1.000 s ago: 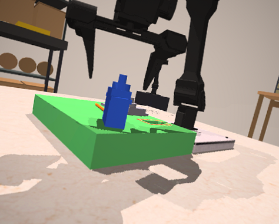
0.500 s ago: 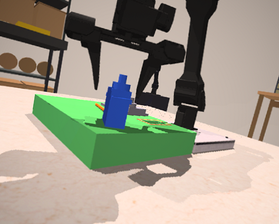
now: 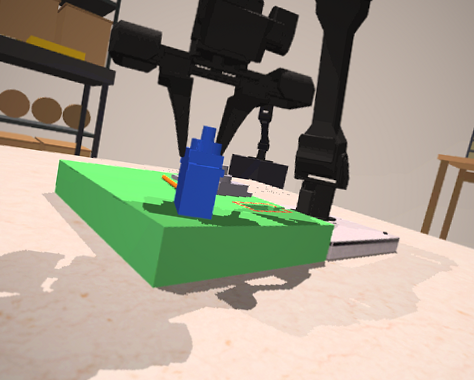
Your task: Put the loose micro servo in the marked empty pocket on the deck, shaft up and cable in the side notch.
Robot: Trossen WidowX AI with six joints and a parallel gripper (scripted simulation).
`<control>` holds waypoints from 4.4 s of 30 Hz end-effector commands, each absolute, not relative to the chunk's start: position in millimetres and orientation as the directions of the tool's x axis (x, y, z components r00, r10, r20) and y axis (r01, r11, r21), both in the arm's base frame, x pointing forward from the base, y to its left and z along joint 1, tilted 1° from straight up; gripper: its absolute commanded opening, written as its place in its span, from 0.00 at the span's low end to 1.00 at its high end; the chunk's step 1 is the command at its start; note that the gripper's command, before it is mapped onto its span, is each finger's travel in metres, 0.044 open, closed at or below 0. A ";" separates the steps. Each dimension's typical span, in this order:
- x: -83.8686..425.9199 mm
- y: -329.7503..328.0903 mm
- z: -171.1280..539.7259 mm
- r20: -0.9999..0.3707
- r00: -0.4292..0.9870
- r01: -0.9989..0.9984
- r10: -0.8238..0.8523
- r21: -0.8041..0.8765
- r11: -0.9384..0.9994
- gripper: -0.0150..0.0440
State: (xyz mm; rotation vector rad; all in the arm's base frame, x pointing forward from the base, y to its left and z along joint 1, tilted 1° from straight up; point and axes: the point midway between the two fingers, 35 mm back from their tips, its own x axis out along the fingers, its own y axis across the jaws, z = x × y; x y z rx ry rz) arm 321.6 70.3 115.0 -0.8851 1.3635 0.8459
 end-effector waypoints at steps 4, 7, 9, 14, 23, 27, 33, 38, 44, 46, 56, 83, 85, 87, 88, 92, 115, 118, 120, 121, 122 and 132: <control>320.1 70.0 131.7 -0.999 0.035 -0.900 -0.008 -0.035 0.435 0.25; 314.6 69.0 142.9 -0.999 0.034 -0.900 -0.008 -0.034 0.435 0.25; 312.9 68.7 143.8 -0.999 0.034 -0.900 -0.008 -0.034 0.435 0.25; 310.3 68.3 143.7 -0.999 0.034 -0.900 -0.009 -0.034 0.435 0.25; 308.8 68.1 143.7 -0.999 0.034 -0.900 -0.009 -0.034 0.435 0.25; 308.0 68.0 143.6 -0.999 0.034 -0.900 -0.009 -0.034 0.435 0.25; 306.6 67.8 143.6 -0.999 0.033 -0.900 -0.009 -0.034 0.435 0.25; 305.2 67.5 143.5 -0.999 0.033 -0.900 -0.009 -0.034 0.435 0.25; 302.8 67.1 143.4 -0.999 0.033 -0.900 -0.009 -0.033 0.435 0.25; 301.8 66.9 143.3 -0.999 0.033 -0.900 -0.009 -0.033 0.435 0.25; 297.3 66.1 143.1 -0.999 0.033 -0.900 -0.009 -0.033 0.435 0.25; 285.2 63.8 142.6 -0.999 0.031 -0.900 -0.009 -0.032 0.435 0.25; 284.3 63.6 142.5 -0.999 0.031 -0.900 -0.009 -0.032 0.435 0.25; 283.4 63.5 142.5 -0.999 0.031 -0.900 -0.009 -0.032 0.435 0.25; 283.0 63.4 142.5 -0.999 0.031 -0.900 -0.009 -0.032 0.435 0.25; 281.2 63.0 142.4 -0.999 0.031 -0.900 -0.009 -0.032 0.435 0.25; 271.1 61.1 142.0 -1.000 0.030 -0.900 -0.009 -0.031 0.435 0.25; 269.8 60.8 141.9 -1.000 0.030 -0.900 -0.009 -0.031 0.435 0.25; 268.9 60.6 141.9 -1.000 0.030 -0.900 -0.009 -0.031 0.435 0.25; 268.5 60.6 141.8 -1.000 0.030 -0.900 -0.009 -0.031 0.435 0.25; 268.0 60.5 141.8 -1.000 0.030 -0.900 -0.009 -0.031 0.435 0.25; 263.7 59.6 141.7 -1.000 0.029 -0.900 -0.009 -0.031 0.435 0.25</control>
